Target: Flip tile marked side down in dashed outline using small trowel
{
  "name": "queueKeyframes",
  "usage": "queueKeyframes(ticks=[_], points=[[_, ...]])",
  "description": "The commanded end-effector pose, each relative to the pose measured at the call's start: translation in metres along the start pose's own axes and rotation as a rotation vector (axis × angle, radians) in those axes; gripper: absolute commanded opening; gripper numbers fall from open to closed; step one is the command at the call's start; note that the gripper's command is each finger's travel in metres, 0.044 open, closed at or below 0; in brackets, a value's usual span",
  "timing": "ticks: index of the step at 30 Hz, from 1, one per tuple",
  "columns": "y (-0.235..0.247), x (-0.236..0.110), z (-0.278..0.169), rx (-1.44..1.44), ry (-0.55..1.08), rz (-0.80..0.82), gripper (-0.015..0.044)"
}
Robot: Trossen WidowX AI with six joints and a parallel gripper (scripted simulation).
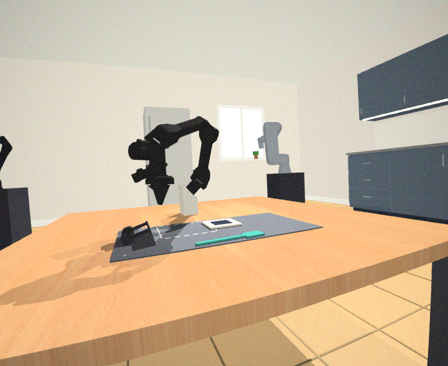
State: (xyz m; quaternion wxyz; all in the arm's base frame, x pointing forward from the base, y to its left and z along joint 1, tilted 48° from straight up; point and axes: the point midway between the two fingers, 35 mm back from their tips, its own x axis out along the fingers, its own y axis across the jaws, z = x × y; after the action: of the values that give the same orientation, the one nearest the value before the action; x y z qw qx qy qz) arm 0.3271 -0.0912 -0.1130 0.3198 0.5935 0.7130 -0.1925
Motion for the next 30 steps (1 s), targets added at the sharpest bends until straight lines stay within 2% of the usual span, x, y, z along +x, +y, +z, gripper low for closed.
queueKeyframes(ticks=[1, 30], points=[[-0.002, 0.001, 0.014, -0.113, 0.001, -0.005, 0.01], [-0.015, 0.006, 0.1, -1.122, -0.007, -0.008, 0.01]])
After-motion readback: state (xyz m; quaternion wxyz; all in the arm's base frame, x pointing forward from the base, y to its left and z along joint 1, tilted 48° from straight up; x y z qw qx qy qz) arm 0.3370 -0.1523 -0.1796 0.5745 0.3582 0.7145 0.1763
